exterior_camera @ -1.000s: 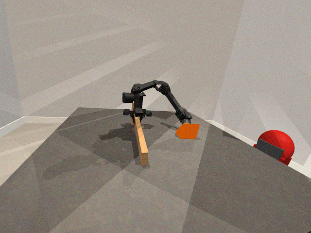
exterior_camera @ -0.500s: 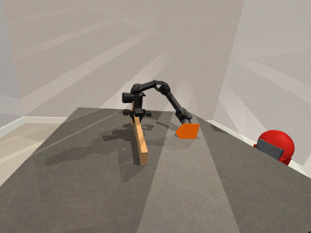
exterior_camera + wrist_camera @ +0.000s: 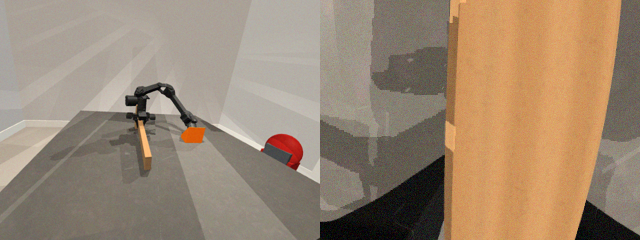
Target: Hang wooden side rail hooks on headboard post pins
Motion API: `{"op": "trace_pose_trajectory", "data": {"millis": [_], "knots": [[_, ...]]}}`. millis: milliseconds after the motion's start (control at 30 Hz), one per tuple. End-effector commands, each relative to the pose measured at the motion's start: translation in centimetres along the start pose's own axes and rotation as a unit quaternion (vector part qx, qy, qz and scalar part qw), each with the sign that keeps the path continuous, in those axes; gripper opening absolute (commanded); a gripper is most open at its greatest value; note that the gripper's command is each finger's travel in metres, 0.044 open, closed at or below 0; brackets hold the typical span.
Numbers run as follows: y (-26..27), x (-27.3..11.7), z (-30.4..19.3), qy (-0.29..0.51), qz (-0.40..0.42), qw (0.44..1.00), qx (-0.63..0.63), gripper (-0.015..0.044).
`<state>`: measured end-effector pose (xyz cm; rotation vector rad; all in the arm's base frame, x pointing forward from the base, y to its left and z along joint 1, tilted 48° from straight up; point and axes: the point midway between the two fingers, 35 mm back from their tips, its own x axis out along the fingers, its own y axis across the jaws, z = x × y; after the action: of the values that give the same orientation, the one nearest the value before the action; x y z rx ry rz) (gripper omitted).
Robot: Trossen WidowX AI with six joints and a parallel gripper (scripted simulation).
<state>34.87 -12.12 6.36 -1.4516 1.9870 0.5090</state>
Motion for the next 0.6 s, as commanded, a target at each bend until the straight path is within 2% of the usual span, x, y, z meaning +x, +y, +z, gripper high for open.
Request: {"op": "trace_pose_trajectory", "data": {"millis": [0, 567], "knots": [[-0.44, -0.48, -0.16, -0.002, -0.01, 1.0, 0.006, 0.0], [-0.32, -0.63, -0.36, -0.002, -0.009, 1.0, 0.006, 0.0]]}}
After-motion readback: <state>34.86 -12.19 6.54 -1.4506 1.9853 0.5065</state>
